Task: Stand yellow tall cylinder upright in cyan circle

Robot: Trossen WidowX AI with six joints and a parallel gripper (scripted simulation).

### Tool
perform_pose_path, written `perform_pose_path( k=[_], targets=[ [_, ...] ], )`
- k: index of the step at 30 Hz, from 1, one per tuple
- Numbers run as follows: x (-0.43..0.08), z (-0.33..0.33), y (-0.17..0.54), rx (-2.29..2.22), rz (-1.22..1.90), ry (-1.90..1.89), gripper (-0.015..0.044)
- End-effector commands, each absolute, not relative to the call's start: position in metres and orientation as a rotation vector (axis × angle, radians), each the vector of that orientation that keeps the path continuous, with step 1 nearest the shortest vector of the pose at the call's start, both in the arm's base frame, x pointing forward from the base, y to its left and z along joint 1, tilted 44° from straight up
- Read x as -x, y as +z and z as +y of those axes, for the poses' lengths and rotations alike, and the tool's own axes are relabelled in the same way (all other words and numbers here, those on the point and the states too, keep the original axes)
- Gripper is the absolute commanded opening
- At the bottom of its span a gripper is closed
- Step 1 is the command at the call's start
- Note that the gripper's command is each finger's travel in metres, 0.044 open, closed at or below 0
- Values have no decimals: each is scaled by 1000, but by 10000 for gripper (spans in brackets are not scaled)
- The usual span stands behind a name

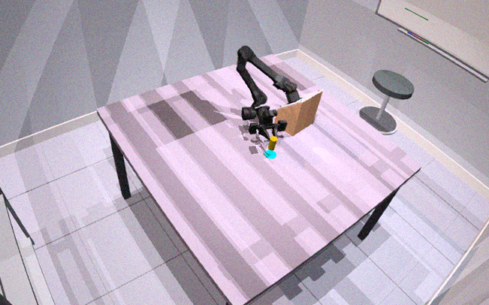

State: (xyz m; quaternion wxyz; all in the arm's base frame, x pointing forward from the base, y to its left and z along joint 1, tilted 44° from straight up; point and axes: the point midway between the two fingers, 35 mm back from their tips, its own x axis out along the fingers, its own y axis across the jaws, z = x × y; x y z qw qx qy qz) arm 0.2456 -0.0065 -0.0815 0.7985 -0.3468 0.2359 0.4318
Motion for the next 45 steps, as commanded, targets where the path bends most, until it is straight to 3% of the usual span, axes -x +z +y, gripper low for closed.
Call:
perform_pose_path(
  k=[1, 24, 35, 45],
  targets=[
    [-244, -13, -90, 740, 499, 930, 105],
    [-240, -35, -112, 738, 504, 924, 105],
    [-240, -35, -112, 738, 504, 924, 394],
    [-245, -20, -95, 743, 509, 928, 400]
  ],
)
